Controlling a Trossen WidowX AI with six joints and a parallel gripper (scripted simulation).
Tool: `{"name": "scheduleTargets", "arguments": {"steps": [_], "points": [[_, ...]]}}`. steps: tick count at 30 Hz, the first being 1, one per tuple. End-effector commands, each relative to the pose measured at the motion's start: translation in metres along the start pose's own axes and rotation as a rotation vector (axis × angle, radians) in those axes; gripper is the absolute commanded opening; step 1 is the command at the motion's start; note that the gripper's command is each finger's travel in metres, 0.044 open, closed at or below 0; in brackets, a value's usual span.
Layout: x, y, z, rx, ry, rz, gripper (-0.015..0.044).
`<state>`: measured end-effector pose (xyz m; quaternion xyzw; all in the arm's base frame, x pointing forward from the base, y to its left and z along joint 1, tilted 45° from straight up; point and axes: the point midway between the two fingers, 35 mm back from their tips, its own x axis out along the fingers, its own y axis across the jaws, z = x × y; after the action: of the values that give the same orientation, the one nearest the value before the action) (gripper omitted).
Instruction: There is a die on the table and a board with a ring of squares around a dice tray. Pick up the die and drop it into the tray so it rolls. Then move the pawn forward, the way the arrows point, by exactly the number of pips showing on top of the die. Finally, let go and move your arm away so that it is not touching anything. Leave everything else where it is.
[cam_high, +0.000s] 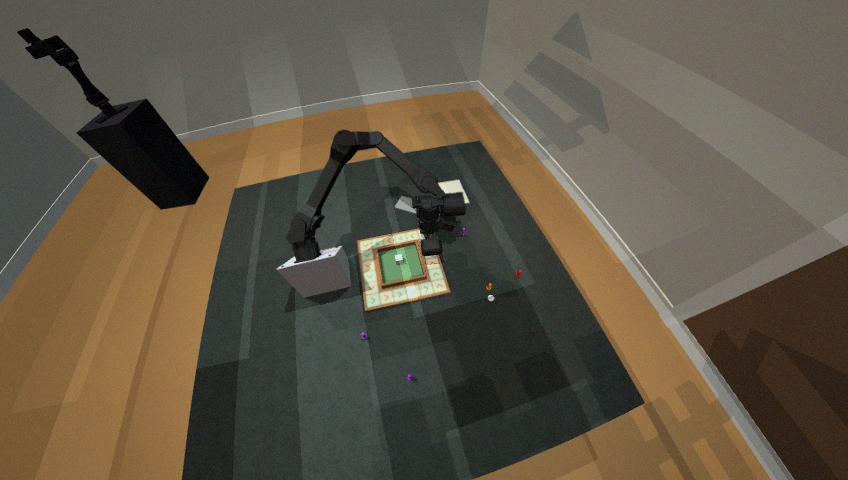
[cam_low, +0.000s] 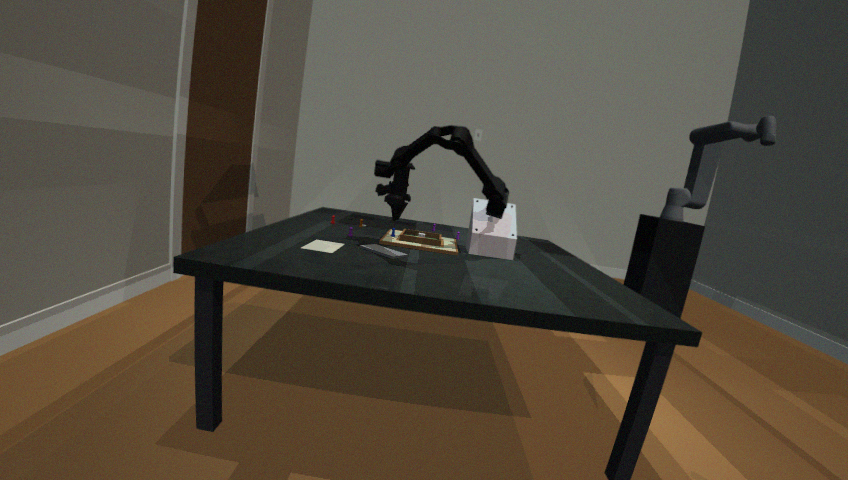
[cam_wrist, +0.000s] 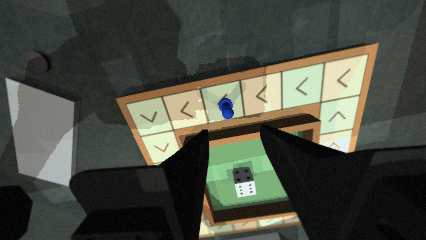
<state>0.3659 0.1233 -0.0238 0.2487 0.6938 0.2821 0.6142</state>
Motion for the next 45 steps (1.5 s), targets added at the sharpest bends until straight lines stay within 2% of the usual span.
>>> {"name": "scheduleTargets", "arguments": {"steps": [1, 4, 34, 39, 45], "points": [[0.001, 0.000, 0.002, -0.015, -0.002, 0.005, 0.0200], [0.015, 0.000, 0.002, -0.015, -0.002, 0.006, 0.0200], [0.056, 0.001, 0.002, -0.015, -0.002, 0.008, 0.0200], [0.056, 0.001, 0.002, -0.015, -0.002, 0.008, 0.0069], [0.056, 0.001, 0.002, -0.015, -0.002, 0.008, 0.0029]]}}
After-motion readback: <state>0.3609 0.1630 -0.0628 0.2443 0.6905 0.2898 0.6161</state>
